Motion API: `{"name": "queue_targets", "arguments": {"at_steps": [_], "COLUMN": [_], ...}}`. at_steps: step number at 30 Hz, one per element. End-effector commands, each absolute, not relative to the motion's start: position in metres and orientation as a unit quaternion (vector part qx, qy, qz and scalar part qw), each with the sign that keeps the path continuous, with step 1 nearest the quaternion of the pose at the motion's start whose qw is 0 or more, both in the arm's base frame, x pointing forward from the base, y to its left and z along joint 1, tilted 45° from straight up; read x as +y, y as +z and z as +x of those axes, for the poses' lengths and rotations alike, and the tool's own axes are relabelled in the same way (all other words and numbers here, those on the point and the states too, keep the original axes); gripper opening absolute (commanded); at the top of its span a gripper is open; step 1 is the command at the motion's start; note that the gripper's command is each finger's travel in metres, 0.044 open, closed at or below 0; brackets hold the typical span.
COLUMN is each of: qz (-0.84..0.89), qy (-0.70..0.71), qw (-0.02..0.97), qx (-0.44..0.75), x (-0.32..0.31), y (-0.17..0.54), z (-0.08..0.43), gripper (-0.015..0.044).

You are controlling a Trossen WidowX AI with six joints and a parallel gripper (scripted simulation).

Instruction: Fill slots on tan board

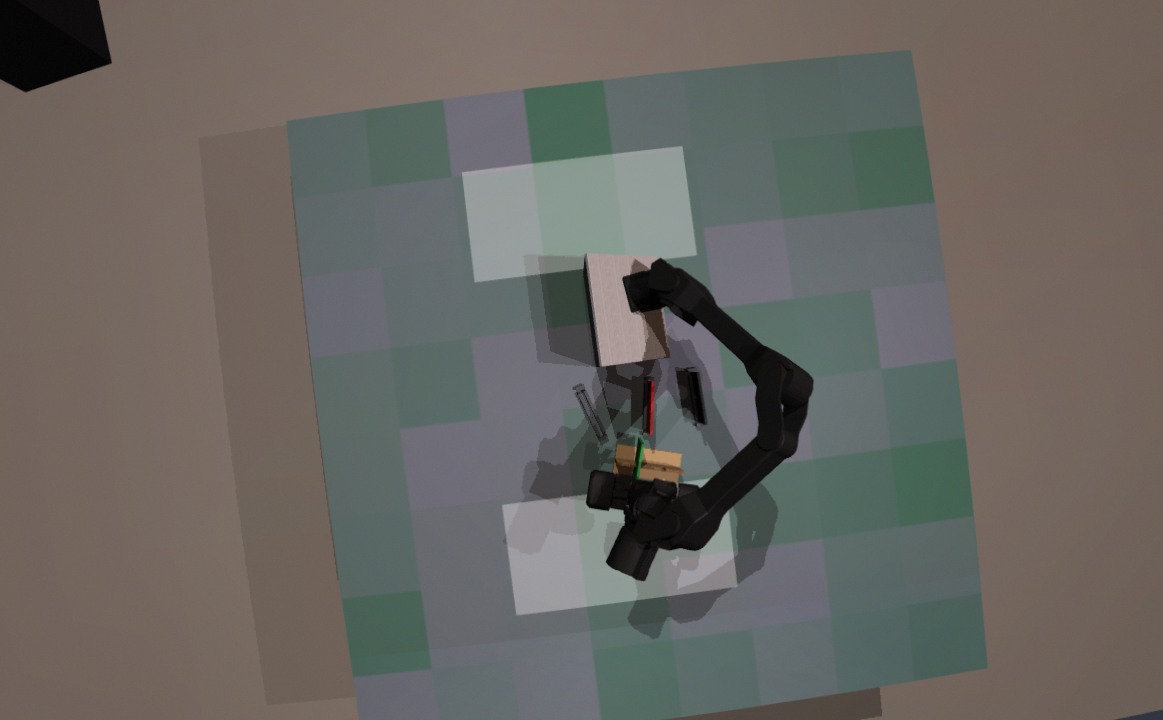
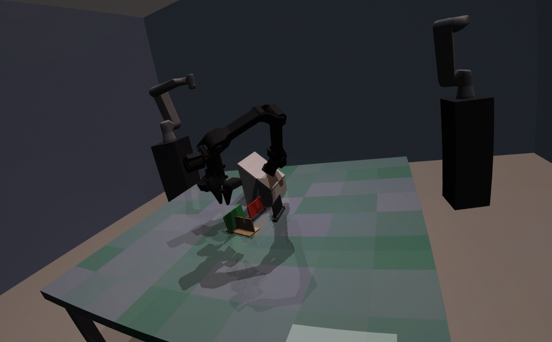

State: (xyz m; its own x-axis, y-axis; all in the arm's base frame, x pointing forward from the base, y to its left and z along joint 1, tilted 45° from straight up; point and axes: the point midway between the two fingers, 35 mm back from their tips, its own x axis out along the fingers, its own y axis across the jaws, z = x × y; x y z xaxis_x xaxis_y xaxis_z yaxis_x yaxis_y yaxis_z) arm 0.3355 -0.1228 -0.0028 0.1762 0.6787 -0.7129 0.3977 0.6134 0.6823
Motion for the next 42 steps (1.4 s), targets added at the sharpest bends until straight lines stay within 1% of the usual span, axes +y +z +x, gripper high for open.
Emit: {"name": "queue_targets", "arguments": {"at_steps": [1,8,16,18,23,28,33,42], "qz": [0.417,0.394,0.347,0.344,0.322,0.320,0.321,0.321], "qy": [0.102,0.129,0.183,0.187,0.213,0.213,0.215,0.215], "qw": [0.659,0.667,0.680,0.681,0.686,0.686,0.686,0.686], "qx": [0.617,0.619,0.619,0.619,0.617,0.617,0.616,0.616], "x": [-0.138,-0.112,-0.054,-0.050,-0.021,-0.014,0.026,0.035], "y": [0.011,0.052,0.110,0.113,0.126,0.120,0.080,0.070], "z": [0.339,0.308,0.235,0.229,0.191,0.192,0.198,0.197], "gripper": [0.0185,0.0185,0.0185,0.0185,0.0185,0.0185,0.0185,0.0185]}}
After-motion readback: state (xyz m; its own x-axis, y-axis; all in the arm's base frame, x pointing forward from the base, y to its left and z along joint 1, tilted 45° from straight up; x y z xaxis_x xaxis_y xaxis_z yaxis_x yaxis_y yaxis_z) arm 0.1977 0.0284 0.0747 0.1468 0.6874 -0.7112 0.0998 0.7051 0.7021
